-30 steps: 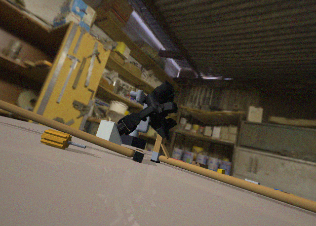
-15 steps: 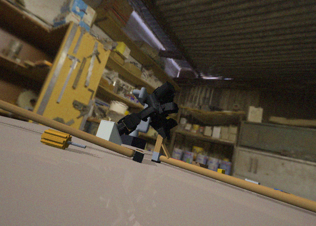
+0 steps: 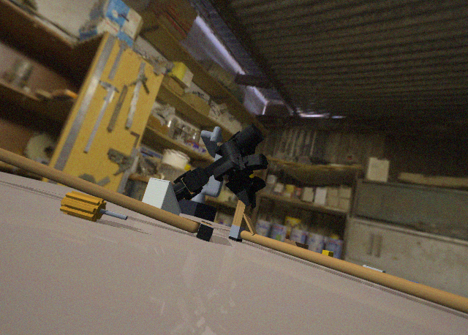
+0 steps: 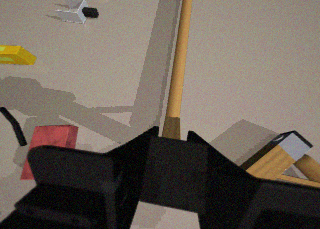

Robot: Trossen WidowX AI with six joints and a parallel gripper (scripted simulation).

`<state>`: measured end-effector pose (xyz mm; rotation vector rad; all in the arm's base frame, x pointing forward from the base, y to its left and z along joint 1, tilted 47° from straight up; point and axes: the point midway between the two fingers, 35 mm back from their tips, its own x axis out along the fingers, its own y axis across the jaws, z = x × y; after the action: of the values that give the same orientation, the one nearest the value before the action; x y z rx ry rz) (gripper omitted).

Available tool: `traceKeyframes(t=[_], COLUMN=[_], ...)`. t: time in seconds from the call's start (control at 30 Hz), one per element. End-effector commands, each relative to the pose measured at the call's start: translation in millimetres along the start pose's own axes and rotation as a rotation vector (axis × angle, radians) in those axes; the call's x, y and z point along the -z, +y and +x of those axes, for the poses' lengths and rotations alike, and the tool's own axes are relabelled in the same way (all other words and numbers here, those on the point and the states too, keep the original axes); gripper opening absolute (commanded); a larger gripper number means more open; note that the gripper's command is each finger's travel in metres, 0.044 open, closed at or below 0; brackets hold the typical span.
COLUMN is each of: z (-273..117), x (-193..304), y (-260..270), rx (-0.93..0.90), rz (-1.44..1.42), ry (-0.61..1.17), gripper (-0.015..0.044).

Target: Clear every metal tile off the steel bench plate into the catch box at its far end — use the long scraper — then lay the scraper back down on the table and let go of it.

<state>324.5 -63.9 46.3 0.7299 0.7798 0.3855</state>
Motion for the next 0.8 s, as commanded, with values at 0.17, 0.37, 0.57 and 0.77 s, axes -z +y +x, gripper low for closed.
traceKeyframes(t=[0.17,0.37,0.57,0.77], z=[-2.2,-3.0,-3.8,-4.6], x=[0.3,1.0,1.9,3.0], y=[14.4,22.3,30.2,37.9], rx=[-0.002,-0.003,-0.005,-0.006], rz=[-0.008,-0.010,-0.011,-0.012], ry=[-0.003,-0.003,-0.003,-0.003], gripper=[0.0000,0.0000,0.0000,0.0000])
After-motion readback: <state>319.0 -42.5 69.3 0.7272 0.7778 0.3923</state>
